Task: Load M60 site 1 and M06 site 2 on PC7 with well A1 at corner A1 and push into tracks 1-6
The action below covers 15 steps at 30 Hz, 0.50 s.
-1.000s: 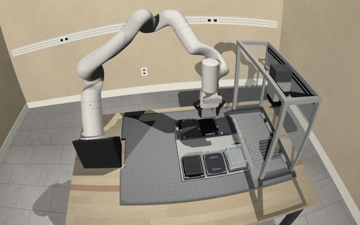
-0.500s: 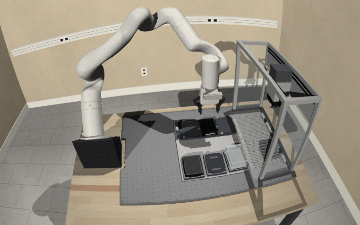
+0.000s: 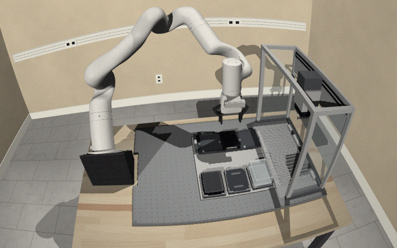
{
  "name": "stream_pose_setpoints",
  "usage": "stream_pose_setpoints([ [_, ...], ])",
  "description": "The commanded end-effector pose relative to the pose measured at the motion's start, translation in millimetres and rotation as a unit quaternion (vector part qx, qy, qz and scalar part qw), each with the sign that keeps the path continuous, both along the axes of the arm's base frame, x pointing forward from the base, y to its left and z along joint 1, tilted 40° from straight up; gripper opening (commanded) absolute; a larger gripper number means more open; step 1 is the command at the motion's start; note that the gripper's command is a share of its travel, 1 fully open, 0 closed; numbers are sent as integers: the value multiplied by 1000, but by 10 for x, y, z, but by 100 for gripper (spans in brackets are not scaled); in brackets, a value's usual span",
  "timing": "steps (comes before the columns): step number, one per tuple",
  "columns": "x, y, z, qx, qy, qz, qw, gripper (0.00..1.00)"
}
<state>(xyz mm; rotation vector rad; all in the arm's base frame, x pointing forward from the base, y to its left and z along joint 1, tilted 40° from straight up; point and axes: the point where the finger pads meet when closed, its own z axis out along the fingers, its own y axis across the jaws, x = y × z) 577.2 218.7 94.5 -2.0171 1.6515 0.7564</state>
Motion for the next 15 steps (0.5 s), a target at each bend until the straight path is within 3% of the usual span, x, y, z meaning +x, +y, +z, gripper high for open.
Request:
stream_pose_setpoints([
  [1, 10, -4, 9, 0, -1, 0, 1000, 100],
  [15, -128, -388, -281, 0, -2, 1, 1000, 100],
])
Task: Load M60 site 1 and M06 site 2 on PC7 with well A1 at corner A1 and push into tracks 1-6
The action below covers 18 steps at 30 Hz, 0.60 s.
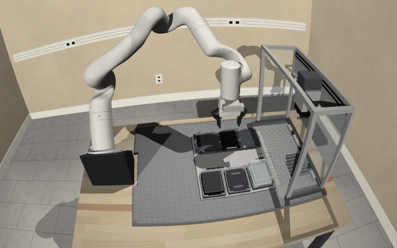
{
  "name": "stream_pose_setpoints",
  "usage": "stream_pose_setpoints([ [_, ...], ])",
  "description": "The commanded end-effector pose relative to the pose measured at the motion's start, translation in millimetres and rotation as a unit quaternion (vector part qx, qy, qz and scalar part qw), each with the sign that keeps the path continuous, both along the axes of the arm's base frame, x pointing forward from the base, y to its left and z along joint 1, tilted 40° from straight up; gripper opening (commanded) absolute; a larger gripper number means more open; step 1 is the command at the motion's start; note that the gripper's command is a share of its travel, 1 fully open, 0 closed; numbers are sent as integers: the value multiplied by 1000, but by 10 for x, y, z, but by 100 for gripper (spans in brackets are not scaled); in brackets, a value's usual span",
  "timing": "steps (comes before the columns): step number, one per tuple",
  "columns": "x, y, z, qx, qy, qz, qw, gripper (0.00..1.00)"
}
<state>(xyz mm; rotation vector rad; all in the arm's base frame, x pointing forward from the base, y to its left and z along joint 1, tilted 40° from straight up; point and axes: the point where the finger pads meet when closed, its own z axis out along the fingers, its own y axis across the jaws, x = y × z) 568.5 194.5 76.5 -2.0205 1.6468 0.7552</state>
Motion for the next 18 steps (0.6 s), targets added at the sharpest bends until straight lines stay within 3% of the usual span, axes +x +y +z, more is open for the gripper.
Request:
stream_pose_setpoints([
  [1, -54, -185, -129, 0, -1, -1, 1000, 100],
  [18, -262, -761, -565, 0, -1, -1, 1000, 100],
])
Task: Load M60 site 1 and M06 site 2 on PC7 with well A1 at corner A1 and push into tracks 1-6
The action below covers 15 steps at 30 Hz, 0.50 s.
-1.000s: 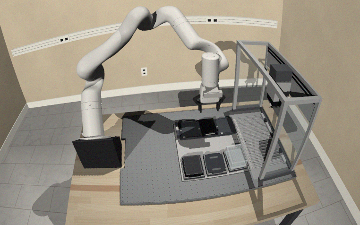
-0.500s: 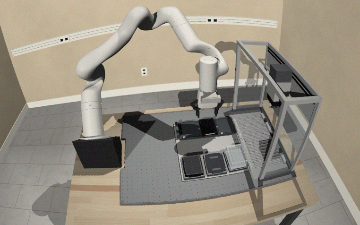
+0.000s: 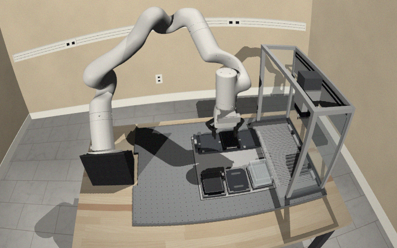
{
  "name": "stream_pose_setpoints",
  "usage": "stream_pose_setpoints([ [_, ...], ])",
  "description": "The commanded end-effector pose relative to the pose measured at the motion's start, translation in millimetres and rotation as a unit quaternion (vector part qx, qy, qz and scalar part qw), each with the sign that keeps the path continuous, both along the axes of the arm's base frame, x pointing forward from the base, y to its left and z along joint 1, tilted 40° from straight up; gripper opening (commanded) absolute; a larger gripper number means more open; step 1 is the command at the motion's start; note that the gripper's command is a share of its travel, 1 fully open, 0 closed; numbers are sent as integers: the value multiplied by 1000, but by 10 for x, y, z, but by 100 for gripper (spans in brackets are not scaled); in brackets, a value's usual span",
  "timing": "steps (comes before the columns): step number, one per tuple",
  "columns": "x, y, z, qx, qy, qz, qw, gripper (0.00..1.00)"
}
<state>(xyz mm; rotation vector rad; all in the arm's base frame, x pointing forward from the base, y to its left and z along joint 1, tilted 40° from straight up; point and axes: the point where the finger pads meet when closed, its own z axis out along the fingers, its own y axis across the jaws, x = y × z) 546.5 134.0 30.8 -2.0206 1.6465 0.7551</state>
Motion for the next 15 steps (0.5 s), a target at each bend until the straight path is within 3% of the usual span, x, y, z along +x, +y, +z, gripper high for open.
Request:
stream_pose_setpoints([
  [1, -56, -194, -136, 0, -1, -1, 1000, 100],
  [15, -222, -654, -485, 0, -1, -1, 1000, 100],
])
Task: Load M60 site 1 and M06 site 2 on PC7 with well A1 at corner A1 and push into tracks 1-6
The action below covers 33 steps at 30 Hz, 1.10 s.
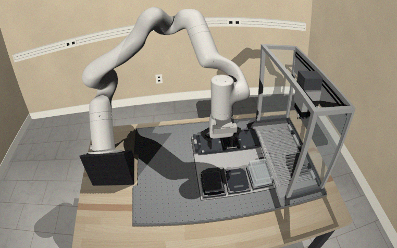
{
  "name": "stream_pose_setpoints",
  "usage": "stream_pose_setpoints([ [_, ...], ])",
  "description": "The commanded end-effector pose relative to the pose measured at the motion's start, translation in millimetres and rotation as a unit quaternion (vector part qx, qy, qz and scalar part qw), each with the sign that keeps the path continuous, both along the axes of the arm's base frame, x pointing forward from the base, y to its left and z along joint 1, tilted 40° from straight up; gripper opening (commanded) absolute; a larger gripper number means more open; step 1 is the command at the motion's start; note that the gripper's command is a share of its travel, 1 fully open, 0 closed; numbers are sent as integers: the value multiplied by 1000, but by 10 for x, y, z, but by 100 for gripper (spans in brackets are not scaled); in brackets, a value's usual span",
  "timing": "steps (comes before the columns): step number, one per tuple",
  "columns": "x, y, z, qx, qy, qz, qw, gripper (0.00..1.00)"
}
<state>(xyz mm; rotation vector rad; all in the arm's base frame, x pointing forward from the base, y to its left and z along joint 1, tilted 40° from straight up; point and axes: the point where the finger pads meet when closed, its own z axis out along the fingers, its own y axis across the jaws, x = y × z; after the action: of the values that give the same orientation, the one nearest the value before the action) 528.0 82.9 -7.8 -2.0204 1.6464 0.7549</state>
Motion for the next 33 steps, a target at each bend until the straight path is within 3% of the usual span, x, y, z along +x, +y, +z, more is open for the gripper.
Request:
stream_pose_setpoints([
  [1, -51, -182, -128, 0, -1, -1, 1000, 100],
  [22, -313, -912, -679, 0, -1, -1, 1000, 100],
  [33, -316, -921, -685, 0, -1, -1, 1000, 100],
])
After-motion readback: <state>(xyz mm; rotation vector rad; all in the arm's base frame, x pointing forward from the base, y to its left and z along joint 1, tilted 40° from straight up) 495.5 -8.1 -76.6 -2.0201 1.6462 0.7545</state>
